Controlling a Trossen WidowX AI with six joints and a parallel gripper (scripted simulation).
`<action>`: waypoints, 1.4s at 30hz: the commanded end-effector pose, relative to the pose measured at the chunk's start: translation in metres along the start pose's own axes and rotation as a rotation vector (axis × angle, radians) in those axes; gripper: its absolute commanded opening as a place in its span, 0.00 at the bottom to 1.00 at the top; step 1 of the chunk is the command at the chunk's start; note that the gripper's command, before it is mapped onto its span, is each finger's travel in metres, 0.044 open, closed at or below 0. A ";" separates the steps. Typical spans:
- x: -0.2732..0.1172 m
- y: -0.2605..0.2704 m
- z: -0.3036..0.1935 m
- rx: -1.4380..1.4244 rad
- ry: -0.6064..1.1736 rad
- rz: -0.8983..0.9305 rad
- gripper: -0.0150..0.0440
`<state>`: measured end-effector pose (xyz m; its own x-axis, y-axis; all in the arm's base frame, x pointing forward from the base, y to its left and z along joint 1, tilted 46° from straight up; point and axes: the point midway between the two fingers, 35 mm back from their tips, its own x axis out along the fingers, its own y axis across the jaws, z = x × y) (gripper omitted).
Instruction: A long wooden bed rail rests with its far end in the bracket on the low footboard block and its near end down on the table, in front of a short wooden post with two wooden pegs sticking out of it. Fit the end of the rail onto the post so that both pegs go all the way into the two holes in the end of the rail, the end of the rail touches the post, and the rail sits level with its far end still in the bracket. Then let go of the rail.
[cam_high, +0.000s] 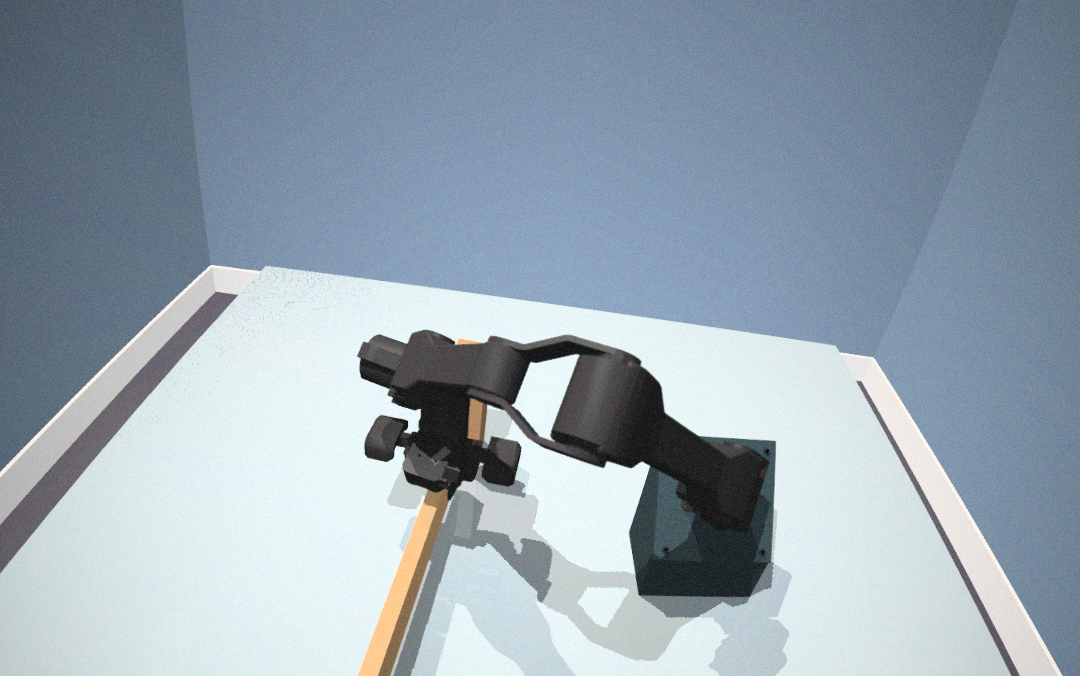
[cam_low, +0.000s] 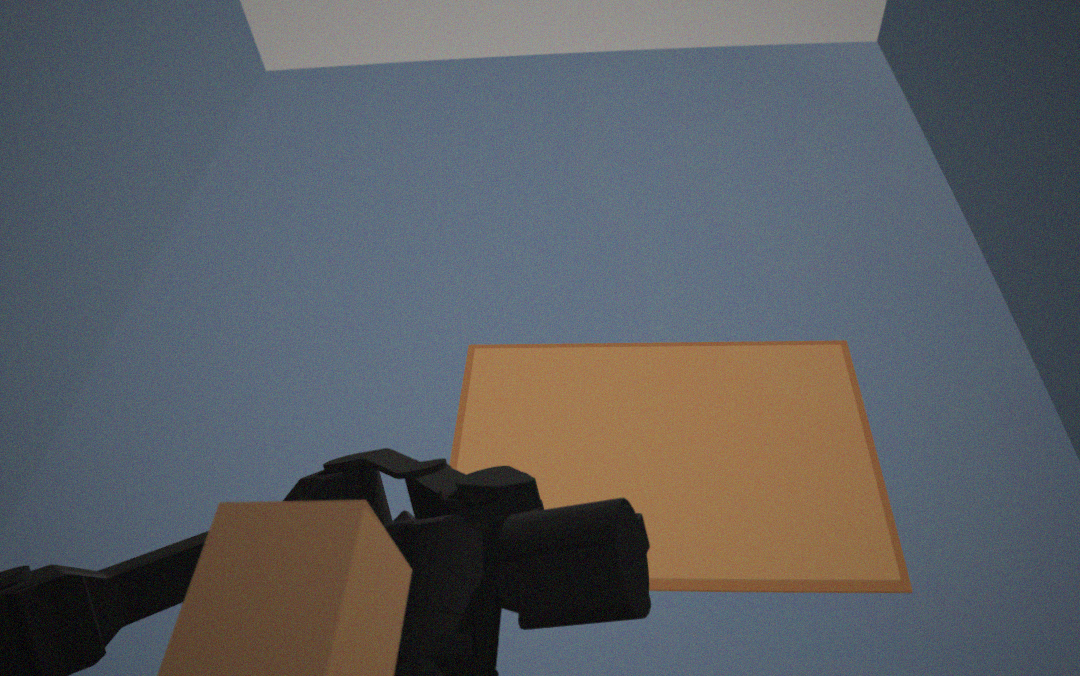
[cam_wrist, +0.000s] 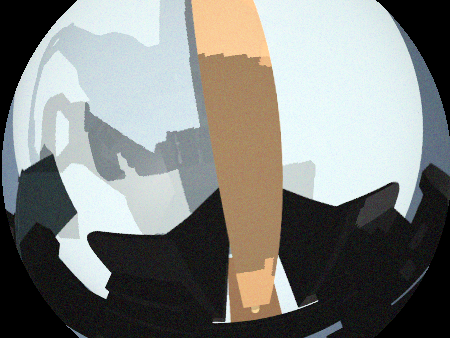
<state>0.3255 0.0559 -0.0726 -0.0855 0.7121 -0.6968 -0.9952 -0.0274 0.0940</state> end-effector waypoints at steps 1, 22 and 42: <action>-0.001 -0.001 -0.002 -0.001 0.001 -0.004 0.25; -0.003 -0.001 -0.009 -0.002 0.002 -0.004 0.25; -0.002 -0.001 -0.015 -0.002 0.002 -0.005 0.25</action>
<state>0.3249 0.0466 -0.0810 -0.0853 0.7128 -0.6961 -0.9952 -0.0274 0.0939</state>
